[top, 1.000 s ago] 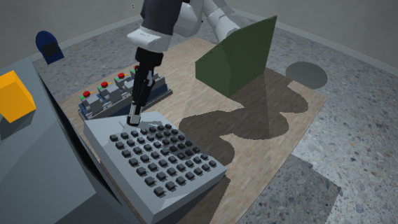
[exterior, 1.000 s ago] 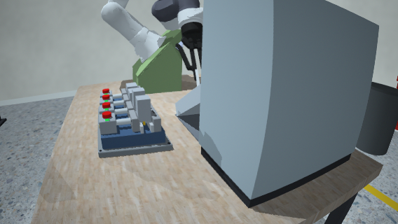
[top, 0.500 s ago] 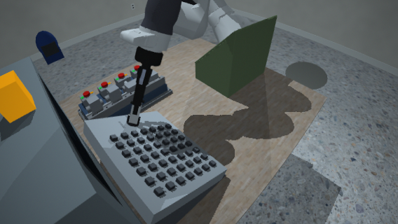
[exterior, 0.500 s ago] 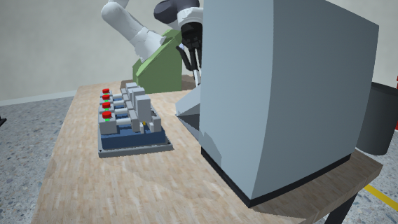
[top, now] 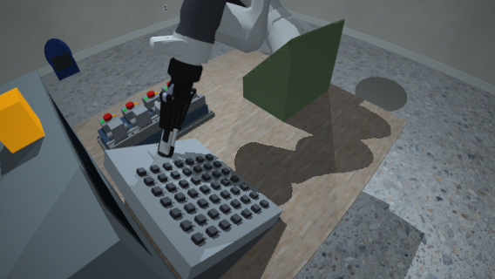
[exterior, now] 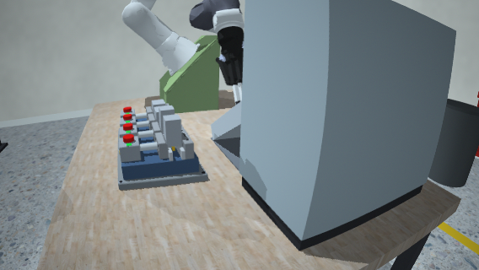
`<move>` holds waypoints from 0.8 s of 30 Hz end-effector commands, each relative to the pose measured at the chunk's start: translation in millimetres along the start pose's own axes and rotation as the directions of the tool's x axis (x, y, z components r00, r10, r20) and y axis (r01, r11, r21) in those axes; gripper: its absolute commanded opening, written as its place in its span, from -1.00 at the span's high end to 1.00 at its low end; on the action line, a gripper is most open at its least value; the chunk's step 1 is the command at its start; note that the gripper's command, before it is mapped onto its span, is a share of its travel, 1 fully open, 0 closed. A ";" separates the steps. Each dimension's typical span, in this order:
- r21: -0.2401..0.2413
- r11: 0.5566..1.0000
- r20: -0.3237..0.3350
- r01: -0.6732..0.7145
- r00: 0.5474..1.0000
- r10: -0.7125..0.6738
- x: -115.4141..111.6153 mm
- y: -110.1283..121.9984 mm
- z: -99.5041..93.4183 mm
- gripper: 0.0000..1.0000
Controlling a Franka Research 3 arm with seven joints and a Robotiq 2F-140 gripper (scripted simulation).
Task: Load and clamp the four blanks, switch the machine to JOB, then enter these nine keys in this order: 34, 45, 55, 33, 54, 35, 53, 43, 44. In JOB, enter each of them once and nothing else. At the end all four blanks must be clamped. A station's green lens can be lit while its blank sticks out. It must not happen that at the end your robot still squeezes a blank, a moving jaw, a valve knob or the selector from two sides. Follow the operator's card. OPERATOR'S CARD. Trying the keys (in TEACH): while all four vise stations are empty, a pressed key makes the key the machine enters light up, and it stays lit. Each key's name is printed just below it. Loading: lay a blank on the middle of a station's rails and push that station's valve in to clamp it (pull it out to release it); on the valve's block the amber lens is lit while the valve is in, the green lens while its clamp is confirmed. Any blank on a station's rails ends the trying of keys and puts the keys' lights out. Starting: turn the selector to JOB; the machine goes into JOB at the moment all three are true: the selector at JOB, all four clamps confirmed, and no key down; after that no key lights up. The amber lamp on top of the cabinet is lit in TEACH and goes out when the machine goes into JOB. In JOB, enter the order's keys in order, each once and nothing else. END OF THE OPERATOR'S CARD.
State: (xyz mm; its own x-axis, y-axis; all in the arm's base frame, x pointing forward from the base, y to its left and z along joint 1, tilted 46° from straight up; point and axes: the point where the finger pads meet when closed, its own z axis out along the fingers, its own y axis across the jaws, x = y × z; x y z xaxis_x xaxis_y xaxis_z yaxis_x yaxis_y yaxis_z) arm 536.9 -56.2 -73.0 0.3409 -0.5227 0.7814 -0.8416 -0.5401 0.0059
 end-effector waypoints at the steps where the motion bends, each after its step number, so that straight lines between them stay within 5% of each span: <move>1: 0.002 0.985 -0.012 -0.170 0.985 0.170 0.5 0.0 0.5 1.00; 12: 0.004 0.924 -0.011 -0.383 0.924 0.383 0.5 0.0 0.5 1.00; 24: 0.005 0.888 -0.010 -0.459 0.888 0.459 0.5 0.0 0.5 1.00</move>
State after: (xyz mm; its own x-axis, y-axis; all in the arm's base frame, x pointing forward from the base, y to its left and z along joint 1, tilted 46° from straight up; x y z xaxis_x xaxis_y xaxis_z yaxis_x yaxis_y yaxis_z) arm 537.0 -56.0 -73.1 -0.0312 -0.6917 0.7215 -0.9050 -0.2869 -0.3142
